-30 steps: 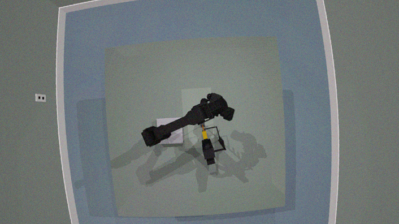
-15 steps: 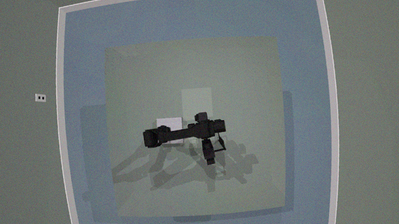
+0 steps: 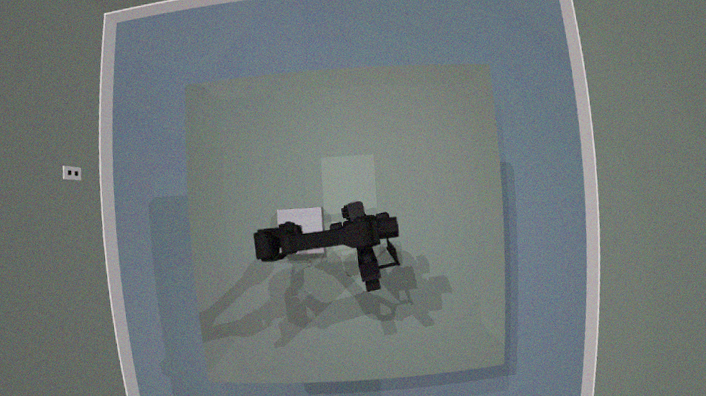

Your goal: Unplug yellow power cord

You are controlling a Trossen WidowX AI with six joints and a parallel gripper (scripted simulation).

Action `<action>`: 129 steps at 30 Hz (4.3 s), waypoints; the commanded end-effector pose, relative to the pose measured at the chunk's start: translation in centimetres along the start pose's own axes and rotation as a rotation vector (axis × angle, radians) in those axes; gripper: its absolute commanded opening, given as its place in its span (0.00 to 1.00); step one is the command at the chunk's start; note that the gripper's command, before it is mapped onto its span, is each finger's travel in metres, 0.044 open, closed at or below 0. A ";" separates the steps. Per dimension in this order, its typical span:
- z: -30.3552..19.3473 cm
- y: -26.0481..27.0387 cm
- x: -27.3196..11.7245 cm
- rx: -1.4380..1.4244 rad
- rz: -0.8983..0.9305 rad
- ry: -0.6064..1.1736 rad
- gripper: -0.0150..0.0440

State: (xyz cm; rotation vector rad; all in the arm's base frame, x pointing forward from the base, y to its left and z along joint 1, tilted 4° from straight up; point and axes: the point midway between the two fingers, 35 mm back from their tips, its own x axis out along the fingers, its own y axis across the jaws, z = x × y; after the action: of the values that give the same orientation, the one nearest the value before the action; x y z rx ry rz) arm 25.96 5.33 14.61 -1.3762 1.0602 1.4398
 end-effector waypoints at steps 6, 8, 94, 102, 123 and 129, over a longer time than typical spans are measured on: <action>-1.3 0.1 0.2 -0.005 0.010 -0.003 0.53; -1.6 0.1 0.2 -0.005 0.010 -0.002 0.53; 0.2 0.0 1.2 -0.005 0.010 -0.004 0.52; 0.4 0.0 1.1 -0.005 0.010 -0.004 0.88; 6.3 0.0 -0.1 -0.005 0.009 -0.009 1.00; 6.3 0.0 -0.1 -0.005 0.009 -0.009 1.00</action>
State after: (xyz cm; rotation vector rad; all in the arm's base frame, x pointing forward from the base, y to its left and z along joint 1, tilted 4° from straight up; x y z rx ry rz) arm 24.28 11.29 14.85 -1.3762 1.0560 1.4567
